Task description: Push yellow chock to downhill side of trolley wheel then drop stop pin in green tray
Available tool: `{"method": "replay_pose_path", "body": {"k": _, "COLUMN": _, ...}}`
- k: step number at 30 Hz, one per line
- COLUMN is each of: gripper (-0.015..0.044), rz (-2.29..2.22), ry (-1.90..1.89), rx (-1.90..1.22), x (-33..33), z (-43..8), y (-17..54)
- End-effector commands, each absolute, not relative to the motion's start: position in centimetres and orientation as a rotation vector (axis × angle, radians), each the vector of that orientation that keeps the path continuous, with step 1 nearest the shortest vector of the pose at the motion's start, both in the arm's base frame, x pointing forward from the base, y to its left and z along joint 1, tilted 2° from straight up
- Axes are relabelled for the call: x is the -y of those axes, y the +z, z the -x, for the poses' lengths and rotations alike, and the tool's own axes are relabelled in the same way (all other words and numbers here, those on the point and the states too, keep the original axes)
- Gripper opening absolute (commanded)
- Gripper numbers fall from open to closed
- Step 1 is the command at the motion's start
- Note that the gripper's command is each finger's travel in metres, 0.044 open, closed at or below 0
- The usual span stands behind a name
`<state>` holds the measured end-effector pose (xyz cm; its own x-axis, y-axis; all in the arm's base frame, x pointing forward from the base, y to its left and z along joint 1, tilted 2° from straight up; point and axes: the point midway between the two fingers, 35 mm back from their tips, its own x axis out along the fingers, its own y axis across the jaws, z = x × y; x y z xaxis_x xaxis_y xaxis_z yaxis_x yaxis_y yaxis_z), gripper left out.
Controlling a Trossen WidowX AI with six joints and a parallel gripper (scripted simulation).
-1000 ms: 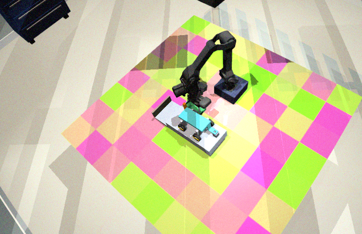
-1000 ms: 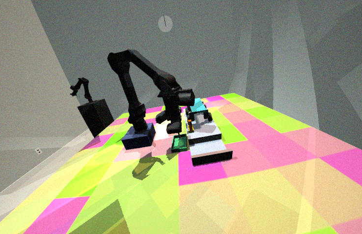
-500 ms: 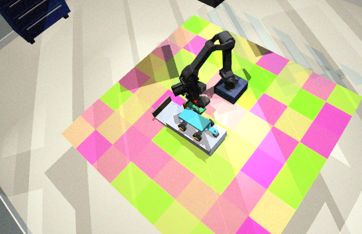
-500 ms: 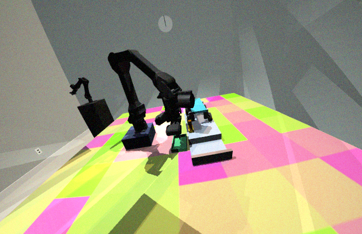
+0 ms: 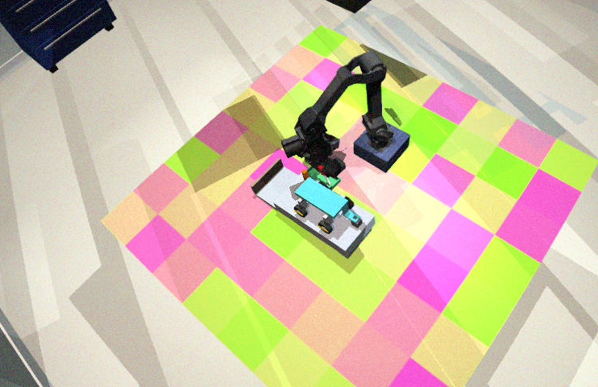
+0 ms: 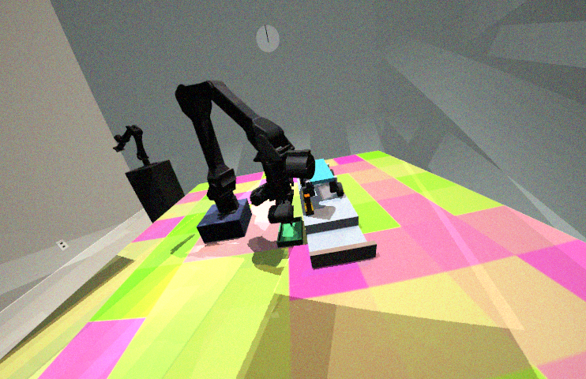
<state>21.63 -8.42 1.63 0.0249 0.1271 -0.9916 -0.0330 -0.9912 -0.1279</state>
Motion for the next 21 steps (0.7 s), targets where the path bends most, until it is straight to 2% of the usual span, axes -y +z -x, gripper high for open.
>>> {"method": "replay_pose_path", "body": {"k": 1, "gripper": 0.019, "rz": 2.167, "ry": 2.116, "rx": 0.104, "x": 8.69, "z": -21.69, "y": 1.51}}
{"method": "replay_pose_path", "body": {"k": 21, "gripper": 0.019, "rz": 2.167, "ry": 2.116, "rx": 0.103, "x": 9.61, "z": -21.66, "y": 0.98}}
